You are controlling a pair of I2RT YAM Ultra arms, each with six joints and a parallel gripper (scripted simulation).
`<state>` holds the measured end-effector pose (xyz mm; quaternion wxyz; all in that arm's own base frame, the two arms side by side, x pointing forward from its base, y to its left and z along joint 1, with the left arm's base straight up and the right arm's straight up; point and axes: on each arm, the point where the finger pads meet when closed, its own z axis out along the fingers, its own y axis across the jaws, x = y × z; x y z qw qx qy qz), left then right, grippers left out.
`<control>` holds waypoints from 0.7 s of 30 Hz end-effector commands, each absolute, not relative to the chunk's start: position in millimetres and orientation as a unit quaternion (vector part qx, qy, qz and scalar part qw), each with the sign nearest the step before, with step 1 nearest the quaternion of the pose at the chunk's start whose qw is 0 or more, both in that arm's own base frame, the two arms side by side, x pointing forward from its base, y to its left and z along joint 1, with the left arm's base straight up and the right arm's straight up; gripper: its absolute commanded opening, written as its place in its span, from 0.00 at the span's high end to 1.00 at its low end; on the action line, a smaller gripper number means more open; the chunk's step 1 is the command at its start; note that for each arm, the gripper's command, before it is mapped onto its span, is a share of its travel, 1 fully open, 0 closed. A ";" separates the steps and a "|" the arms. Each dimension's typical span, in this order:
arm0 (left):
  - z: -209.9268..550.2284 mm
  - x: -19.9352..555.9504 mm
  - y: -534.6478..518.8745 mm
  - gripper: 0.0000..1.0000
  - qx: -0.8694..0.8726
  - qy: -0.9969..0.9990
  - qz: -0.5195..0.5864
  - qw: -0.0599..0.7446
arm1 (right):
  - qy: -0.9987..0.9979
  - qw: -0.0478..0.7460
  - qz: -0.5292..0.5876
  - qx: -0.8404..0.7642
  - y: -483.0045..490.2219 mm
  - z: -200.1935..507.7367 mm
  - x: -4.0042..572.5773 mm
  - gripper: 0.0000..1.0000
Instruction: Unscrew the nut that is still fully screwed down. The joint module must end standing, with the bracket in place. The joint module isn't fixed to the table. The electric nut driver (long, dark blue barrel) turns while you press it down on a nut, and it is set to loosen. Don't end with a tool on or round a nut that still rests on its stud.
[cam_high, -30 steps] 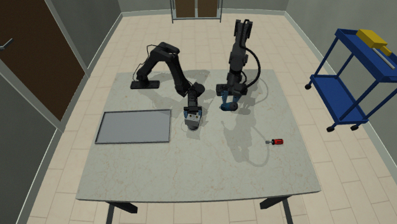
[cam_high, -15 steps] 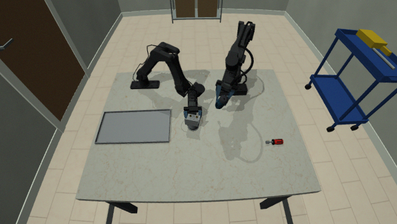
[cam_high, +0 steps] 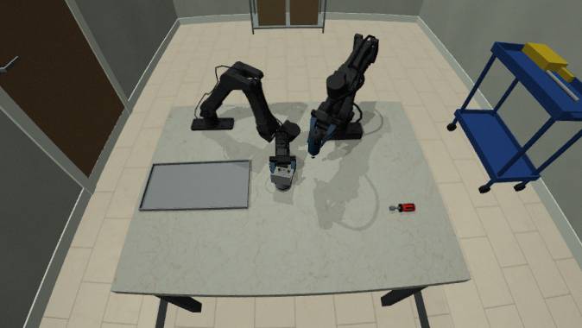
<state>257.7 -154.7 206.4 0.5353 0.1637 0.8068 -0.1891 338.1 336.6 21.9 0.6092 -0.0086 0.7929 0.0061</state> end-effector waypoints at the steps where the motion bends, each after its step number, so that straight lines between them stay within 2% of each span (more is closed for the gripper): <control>1: 254.6 256.1 -168.7 0.58 0.185 0.741 -0.213 0.609 | 0.786 0.618 0.020 0.006 344.1 36.2 344.6 0.41; 7: 275.0 257.2 -169.0 0.58 0.185 0.727 -0.216 0.625 | 0.786 0.618 0.020 0.006 344.1 36.2 344.6 0.41; 8: 260.0 250.6 -173.7 0.58 0.198 0.722 -0.221 0.625 | 0.786 0.618 0.020 0.006 344.1 36.2 344.6 0.41; 21: 291.8 216.1 -196.2 0.58 0.253 0.655 -0.256 0.664 | 0.786 0.618 0.020 0.006 344.1 36.2 344.6 0.41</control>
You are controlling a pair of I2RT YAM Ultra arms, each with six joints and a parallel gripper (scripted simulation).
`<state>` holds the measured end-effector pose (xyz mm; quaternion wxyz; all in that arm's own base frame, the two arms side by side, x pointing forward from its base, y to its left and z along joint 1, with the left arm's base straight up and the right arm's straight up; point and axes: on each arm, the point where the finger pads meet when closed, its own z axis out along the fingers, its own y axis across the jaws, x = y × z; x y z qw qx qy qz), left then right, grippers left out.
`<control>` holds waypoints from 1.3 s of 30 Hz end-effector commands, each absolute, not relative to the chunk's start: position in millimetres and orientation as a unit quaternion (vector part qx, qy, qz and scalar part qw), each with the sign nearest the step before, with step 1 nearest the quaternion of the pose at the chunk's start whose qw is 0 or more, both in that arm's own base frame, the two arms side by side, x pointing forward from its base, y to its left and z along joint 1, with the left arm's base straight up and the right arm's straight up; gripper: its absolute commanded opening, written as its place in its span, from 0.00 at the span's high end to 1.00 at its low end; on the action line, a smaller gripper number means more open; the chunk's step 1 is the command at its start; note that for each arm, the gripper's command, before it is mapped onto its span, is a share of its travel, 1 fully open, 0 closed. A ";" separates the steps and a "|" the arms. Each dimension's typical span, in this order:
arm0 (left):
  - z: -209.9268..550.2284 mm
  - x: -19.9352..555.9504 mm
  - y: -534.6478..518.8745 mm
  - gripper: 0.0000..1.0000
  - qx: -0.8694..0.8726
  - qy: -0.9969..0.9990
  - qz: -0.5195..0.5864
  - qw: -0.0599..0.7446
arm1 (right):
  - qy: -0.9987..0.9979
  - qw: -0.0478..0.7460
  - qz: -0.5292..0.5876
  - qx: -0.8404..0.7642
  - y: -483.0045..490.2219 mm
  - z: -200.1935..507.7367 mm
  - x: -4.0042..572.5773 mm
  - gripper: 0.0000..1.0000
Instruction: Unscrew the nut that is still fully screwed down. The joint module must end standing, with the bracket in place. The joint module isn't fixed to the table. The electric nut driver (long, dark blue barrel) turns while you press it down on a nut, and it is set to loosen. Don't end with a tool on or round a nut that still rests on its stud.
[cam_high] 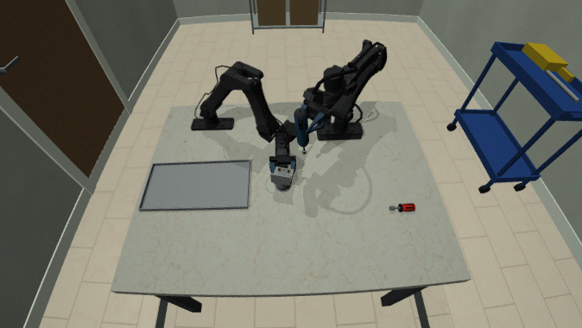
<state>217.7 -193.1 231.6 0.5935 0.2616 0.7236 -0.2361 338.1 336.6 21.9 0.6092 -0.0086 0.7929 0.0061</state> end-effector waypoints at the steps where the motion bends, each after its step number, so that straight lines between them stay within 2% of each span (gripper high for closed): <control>1: 287.0 222.0 -196.7 0.58 0.251 0.653 -0.252 0.668 | 0.786 0.618 0.020 0.006 344.1 36.2 344.6 0.41; 39: 318.6 223.0 -194.8 0.58 0.240 0.628 -0.259 0.694 | 0.786 0.618 0.020 0.006 344.1 36.2 344.6 0.41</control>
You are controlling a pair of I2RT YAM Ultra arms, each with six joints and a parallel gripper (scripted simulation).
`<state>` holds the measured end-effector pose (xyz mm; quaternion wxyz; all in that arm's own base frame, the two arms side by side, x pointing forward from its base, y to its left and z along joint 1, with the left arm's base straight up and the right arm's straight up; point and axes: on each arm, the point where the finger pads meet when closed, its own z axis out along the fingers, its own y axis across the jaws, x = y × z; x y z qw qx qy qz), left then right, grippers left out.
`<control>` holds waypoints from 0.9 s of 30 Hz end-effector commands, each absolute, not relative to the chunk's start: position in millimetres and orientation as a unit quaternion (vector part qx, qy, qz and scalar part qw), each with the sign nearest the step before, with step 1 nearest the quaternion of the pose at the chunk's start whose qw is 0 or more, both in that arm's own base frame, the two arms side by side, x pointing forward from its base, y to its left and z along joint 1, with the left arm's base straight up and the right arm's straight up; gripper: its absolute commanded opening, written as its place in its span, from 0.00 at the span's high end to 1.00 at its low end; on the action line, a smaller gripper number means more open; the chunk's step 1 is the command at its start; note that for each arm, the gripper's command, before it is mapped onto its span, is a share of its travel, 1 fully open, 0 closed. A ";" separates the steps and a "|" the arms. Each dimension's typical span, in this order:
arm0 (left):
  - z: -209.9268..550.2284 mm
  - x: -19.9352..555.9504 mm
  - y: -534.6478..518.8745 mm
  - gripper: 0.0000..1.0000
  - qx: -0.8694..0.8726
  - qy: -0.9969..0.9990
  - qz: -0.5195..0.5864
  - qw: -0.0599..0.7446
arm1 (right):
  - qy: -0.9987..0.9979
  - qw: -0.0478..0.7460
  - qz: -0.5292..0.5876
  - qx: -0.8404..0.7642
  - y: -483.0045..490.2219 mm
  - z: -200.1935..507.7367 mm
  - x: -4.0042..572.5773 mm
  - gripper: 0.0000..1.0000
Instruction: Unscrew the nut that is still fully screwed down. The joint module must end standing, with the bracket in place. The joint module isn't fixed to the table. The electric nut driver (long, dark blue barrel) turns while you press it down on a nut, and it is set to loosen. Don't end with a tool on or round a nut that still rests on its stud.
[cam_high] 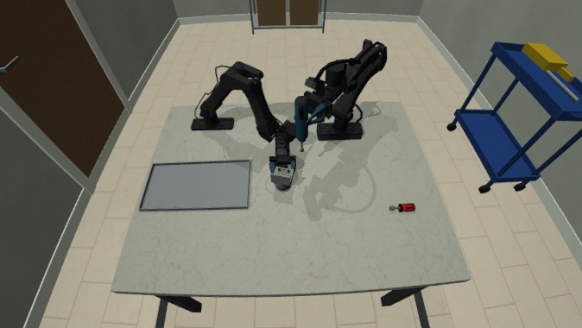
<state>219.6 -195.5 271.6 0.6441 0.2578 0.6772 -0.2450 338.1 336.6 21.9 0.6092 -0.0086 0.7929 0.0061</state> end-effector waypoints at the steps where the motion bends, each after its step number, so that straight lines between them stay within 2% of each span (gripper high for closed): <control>1: 318.9 223.0 -194.8 0.58 0.239 0.627 -0.259 0.695 | 0.786 0.618 0.020 0.006 344.1 36.2 344.6 0.41; 27: 317.9 218.6 -191.7 0.58 0.235 0.616 -0.263 0.705 | 0.786 0.618 0.020 0.006 344.1 36.2 344.6 0.41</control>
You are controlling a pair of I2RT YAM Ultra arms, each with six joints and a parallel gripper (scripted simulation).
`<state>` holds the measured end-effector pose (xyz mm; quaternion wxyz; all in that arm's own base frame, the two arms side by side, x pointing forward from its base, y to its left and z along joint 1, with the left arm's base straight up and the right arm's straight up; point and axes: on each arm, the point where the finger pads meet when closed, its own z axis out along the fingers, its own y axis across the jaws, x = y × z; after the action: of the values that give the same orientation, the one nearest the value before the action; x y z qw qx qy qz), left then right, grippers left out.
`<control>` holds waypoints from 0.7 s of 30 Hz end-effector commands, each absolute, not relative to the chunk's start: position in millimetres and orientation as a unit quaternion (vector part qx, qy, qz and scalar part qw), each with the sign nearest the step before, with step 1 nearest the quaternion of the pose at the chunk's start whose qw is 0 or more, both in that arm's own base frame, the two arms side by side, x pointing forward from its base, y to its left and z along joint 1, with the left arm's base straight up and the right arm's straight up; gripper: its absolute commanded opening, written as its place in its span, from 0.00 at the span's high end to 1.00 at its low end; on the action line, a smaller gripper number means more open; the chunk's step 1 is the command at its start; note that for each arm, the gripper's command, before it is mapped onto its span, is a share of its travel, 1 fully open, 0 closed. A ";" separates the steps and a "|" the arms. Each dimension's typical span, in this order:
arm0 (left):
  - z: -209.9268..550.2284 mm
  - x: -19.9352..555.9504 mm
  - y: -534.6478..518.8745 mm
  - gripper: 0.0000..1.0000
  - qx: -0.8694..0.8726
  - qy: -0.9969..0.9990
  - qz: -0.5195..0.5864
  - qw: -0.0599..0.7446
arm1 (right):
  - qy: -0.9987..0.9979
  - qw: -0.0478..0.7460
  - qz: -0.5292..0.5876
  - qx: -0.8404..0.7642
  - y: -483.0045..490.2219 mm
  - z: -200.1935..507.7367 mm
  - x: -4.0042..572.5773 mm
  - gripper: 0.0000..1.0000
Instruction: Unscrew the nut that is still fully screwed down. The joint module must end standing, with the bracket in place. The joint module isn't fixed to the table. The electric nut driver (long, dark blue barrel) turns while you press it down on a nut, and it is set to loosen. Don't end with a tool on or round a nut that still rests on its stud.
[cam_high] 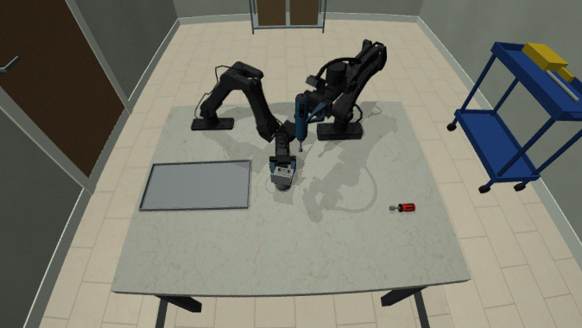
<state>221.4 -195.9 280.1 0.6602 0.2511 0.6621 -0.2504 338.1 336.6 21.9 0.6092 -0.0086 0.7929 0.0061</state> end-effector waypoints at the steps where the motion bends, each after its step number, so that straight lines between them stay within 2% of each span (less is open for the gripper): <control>1: 324.9 217.9 -191.1 0.58 0.233 0.611 -0.265 0.709 | 0.786 0.618 0.020 0.006 344.1 36.2 344.6 0.41; 21: 317.3 216.6 -190.8 0.58 0.234 0.614 -0.264 0.706 | 0.786 0.618 0.020 0.006 344.1 36.2 344.6 0.41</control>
<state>221.5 -196.0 278.7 0.6600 0.2512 0.6623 -0.2504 338.1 336.6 21.9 0.6092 -0.0086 0.7929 0.0061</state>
